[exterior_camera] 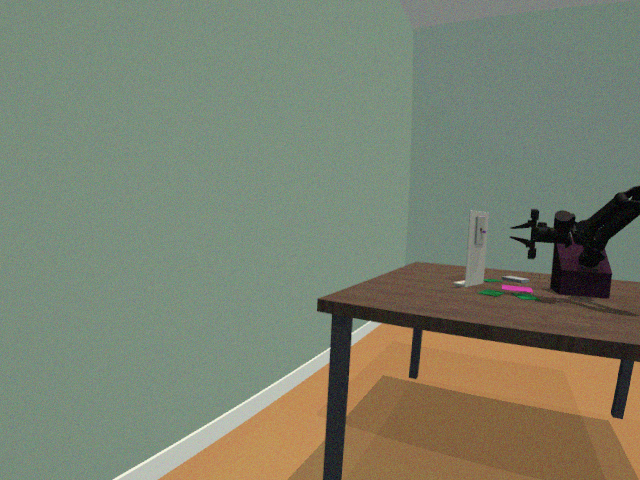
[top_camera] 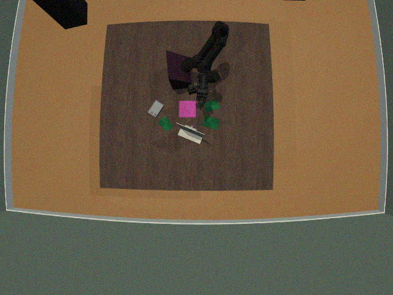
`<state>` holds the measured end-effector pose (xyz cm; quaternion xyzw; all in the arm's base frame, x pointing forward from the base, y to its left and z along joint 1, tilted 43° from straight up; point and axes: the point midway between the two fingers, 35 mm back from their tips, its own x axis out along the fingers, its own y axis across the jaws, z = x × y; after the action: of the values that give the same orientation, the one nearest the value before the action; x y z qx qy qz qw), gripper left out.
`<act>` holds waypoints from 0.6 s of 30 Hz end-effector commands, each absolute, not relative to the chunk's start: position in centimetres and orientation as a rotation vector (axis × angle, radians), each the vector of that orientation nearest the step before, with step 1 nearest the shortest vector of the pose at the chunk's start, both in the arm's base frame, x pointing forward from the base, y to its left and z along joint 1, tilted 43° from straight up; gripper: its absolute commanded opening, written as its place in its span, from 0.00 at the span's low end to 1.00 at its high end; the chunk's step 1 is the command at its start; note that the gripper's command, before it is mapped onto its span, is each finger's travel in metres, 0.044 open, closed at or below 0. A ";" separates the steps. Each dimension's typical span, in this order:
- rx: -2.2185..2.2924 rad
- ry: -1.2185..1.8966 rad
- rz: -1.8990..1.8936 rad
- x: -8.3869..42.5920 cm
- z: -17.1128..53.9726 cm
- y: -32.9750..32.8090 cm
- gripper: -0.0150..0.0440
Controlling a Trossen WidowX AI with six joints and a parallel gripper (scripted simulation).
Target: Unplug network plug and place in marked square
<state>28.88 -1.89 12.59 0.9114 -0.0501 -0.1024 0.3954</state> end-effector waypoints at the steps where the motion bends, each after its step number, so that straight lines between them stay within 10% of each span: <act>1: 2.317 -0.128 -0.273 29.2 12.2 -2.1 0.52; 18: 2.317 -0.129 -0.272 32.3 11.3 -3.2 0.52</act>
<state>31.62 -3.11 11.36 0.9125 -0.0526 -0.1102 0.3905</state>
